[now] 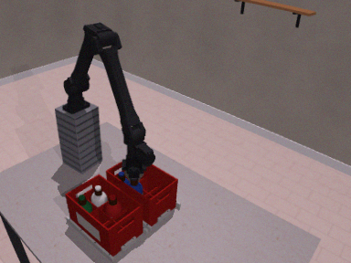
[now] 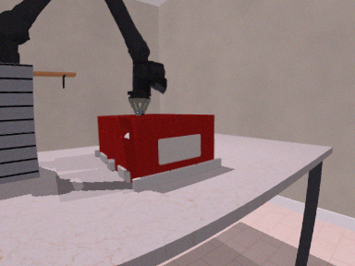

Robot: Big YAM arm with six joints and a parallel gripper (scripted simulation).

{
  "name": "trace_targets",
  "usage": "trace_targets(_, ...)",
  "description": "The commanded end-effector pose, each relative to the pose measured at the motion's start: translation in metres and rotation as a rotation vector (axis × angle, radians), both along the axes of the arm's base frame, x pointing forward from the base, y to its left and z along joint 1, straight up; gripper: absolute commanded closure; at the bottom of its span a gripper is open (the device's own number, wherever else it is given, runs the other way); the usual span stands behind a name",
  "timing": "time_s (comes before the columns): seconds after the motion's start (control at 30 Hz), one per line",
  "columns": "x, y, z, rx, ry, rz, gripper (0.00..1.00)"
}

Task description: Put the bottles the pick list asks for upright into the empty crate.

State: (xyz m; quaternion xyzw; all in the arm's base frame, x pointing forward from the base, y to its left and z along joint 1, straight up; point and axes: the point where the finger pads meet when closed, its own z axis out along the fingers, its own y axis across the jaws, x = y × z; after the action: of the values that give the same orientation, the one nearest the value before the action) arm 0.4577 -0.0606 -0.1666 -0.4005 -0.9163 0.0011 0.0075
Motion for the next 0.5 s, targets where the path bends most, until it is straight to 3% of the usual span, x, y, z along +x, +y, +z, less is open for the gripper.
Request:
trace_targets(0.0, 0.036, -0.002, 0.028, -0.010, -0.073, -0.011, 1.00)
trace_targets(0.33, 0.041, -0.003, 0.026, -0.012, -0.091, -0.011, 1.00)
trace_targets(0.47, 0.037, -0.002, 0.014, -0.011, -0.077, -0.011, 1.00)
